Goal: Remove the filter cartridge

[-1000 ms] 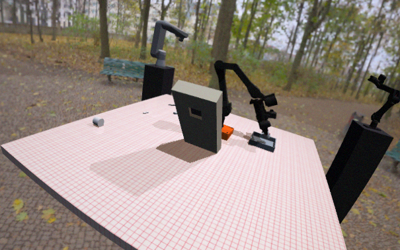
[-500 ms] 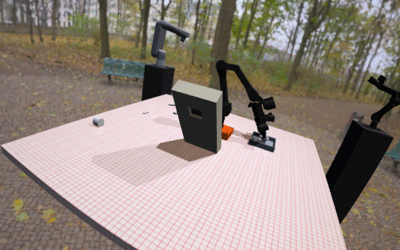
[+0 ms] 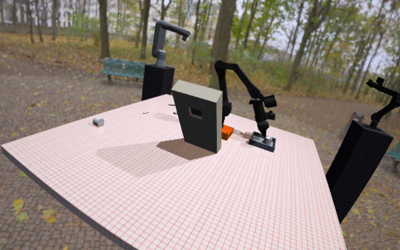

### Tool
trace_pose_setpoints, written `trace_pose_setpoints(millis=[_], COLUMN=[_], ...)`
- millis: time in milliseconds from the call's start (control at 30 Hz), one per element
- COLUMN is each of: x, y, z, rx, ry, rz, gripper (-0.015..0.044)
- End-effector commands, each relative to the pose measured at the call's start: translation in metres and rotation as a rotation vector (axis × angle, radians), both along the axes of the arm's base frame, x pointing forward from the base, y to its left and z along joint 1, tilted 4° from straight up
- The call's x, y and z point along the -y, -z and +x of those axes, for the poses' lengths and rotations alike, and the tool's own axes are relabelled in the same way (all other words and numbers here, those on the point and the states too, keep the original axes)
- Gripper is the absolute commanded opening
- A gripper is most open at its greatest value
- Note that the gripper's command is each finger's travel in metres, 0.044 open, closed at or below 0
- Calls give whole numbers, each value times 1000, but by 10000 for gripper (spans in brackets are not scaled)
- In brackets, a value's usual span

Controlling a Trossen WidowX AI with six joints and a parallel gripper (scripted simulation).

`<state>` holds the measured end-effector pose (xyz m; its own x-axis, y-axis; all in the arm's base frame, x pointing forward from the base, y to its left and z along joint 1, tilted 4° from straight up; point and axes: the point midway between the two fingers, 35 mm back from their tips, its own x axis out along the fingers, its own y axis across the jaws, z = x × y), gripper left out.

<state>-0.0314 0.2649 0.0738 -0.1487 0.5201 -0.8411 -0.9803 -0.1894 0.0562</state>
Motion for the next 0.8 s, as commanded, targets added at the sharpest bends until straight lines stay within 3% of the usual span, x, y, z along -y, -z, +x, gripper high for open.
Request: trace_pose_setpoints(millis=[0,767], x=[-2,-4], y=[-47,-42], z=[2,2], rx=[-3,-1], ry=[-4,2], rz=[35,40], gripper=[440,440])
